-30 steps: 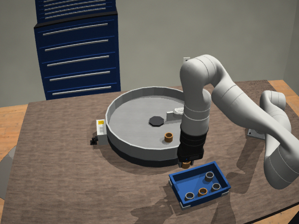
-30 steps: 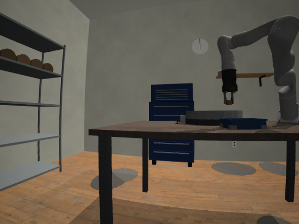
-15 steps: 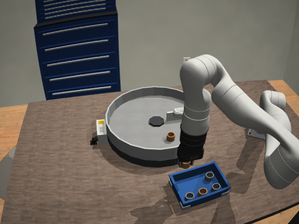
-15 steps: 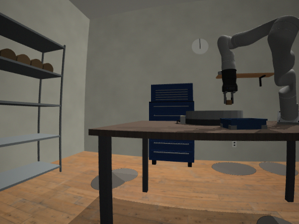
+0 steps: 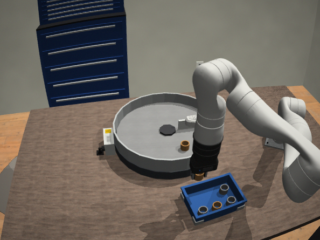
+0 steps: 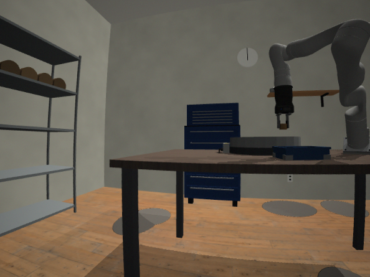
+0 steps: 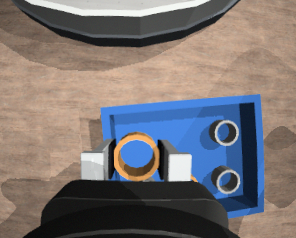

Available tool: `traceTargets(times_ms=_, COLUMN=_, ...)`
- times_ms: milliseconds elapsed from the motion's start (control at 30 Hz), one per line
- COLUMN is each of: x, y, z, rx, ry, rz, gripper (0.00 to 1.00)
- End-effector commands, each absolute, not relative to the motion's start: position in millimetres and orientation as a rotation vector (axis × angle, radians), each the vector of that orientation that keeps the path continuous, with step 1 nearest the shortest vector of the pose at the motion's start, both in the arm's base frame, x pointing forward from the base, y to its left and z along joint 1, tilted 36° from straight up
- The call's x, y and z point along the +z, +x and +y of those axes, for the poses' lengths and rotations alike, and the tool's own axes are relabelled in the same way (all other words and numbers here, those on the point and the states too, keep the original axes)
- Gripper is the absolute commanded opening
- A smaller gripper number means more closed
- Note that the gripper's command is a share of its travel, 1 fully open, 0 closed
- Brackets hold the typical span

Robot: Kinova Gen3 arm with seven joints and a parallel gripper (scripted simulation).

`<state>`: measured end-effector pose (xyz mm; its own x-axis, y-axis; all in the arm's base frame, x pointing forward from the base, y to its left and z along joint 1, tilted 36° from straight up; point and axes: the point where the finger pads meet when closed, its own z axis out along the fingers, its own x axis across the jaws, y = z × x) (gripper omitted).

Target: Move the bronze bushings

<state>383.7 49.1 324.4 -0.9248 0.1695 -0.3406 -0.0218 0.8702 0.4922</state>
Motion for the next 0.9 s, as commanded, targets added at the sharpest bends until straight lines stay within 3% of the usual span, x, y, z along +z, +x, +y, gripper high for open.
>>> traceTargets(times_ms=0, x=325.8, y=381.3, z=48.5, rx=0.715, ry=0.120, rz=2.669, gripper=0.00)
traceTargets(times_ms=867, x=318.1, y=378.5, z=38.8, rx=0.716, ry=0.121, rz=2.671, gripper=0.00)
